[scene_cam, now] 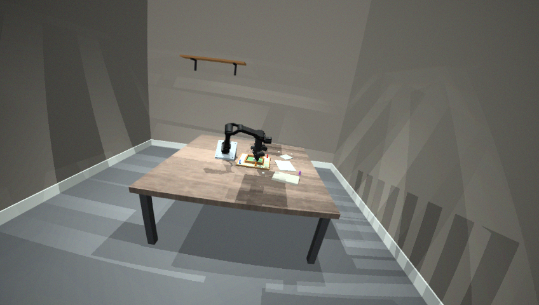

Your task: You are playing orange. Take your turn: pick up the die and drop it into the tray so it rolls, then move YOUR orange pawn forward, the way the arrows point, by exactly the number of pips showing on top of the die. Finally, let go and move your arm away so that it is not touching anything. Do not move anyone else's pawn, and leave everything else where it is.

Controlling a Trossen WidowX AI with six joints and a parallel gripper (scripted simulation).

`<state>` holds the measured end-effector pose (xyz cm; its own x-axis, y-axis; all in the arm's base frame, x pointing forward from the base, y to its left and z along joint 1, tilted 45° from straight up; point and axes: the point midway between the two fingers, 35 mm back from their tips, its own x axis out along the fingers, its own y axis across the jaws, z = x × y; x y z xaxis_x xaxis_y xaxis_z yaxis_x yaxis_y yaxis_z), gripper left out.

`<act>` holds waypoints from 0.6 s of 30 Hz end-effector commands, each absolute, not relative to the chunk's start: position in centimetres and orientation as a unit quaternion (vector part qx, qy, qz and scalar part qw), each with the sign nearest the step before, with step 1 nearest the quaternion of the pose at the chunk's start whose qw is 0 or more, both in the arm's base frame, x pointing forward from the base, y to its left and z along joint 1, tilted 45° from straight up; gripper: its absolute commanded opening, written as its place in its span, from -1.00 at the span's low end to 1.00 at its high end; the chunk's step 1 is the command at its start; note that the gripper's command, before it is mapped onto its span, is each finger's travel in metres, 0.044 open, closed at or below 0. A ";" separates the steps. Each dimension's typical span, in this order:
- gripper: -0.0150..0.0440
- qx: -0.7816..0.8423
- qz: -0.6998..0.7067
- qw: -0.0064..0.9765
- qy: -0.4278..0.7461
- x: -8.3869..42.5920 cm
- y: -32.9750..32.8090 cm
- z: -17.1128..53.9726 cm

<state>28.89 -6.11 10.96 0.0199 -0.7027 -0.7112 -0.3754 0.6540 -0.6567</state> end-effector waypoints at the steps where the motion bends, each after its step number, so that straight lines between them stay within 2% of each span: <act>1: 0.19 -0.395 -0.136 0.593 0.688 28.8 -6.6 10.5; 18: 0.19 -0.395 -0.137 0.593 0.688 28.9 -8.5 8.7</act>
<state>29.05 -8.08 9.09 0.0237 -0.7031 -0.7107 -0.3735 0.6532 -0.6586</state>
